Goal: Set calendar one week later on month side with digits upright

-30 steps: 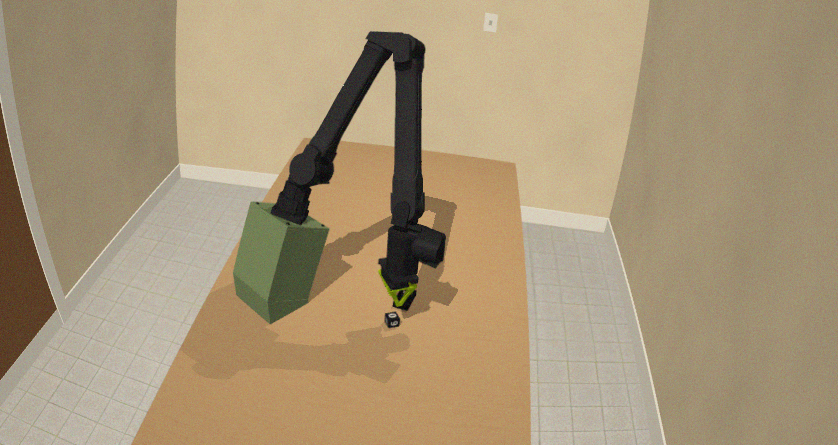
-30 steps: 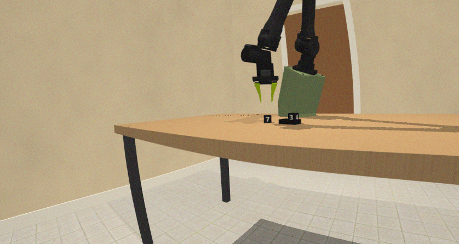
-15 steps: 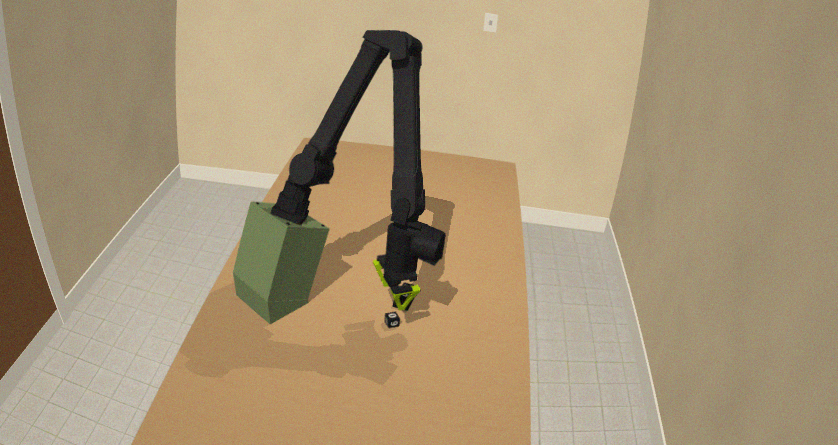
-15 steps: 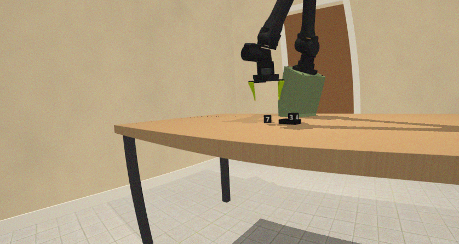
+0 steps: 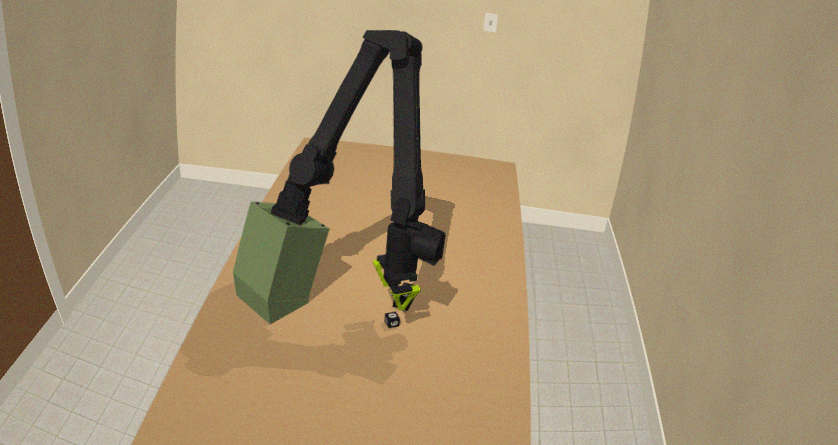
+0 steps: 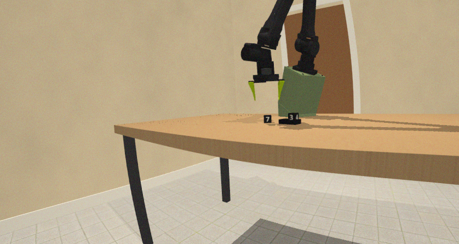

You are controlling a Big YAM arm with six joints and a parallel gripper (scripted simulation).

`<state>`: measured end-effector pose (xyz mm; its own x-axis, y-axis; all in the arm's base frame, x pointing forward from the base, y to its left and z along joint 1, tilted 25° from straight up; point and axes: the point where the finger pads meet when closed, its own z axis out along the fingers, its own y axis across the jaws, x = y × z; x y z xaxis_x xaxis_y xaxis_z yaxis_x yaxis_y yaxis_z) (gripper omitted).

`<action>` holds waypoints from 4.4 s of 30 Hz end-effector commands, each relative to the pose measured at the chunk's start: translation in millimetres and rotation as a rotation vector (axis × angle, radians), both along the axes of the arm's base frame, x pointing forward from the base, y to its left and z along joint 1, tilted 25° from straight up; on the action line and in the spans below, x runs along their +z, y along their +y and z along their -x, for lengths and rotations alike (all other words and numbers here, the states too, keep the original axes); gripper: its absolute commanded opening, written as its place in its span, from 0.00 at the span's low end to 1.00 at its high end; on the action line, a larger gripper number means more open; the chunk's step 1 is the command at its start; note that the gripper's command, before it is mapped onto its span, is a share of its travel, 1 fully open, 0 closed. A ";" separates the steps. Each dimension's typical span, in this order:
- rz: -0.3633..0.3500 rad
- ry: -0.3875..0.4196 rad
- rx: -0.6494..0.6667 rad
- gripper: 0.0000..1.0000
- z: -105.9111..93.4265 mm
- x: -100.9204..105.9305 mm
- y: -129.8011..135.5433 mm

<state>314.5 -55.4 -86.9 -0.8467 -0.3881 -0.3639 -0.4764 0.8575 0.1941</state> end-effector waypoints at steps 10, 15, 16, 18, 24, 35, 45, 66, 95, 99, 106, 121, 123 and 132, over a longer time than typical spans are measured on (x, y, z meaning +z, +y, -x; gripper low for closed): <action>0.011 -0.035 -0.016 0.44 -5.4 10.2 -10.0; 0.011 -0.035 -0.016 0.44 -5.4 10.2 -10.0; 0.011 -0.035 -0.016 0.44 -5.4 10.2 -10.0; 0.011 -0.035 -0.016 0.44 -5.4 10.2 -10.0; 0.011 -0.035 -0.016 0.44 -5.4 10.2 -10.0; 0.011 -0.035 -0.016 0.44 -5.4 10.2 -10.0; 0.011 -0.035 -0.016 0.44 -5.6 10.1 -10.1; 0.000 -0.010 -0.010 0.44 -7.2 -12.1 5.0; 0.004 -0.020 -0.010 0.44 -21.2 -43.5 15.1; 0.003 -0.017 -0.010 0.44 -19.5 -46.2 16.7; 0.002 -0.015 -0.007 0.44 -19.6 -47.4 17.2; 0.003 -0.017 -0.007 0.44 -20.2 -46.7 17.1; 0.003 -0.017 -0.007 0.44 -20.2 -46.7 17.1; 0.003 -0.017 -0.007 0.44 -20.2 -46.7 17.1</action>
